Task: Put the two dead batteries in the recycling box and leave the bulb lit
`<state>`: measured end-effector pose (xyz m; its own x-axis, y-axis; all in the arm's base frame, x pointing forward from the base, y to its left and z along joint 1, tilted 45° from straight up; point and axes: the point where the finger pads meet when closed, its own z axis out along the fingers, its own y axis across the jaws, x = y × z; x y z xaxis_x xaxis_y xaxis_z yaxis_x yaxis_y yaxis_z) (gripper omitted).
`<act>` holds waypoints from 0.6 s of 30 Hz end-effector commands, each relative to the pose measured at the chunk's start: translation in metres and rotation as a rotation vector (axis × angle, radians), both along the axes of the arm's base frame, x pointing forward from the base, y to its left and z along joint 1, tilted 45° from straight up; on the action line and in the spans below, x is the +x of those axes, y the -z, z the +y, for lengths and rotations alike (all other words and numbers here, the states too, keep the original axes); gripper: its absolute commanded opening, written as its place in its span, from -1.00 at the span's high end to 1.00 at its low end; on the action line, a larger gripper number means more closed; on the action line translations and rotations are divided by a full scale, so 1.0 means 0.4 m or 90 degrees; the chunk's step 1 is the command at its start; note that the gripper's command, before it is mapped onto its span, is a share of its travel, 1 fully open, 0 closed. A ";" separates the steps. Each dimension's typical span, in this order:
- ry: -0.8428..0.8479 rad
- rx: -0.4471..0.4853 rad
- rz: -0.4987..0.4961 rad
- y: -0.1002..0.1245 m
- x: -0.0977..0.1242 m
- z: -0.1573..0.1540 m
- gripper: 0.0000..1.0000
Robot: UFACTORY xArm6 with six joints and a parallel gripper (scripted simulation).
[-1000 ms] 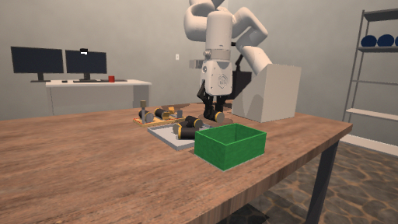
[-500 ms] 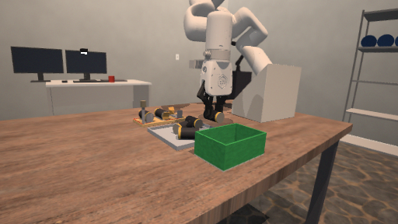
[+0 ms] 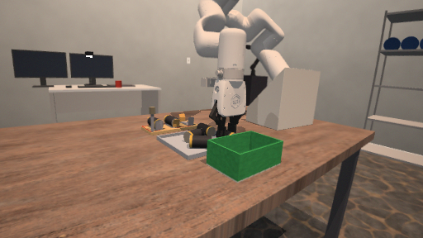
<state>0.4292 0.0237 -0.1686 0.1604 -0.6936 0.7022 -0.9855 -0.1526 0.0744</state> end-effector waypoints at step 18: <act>-0.002 0.002 -0.004 0.005 0.008 -0.002 -0.01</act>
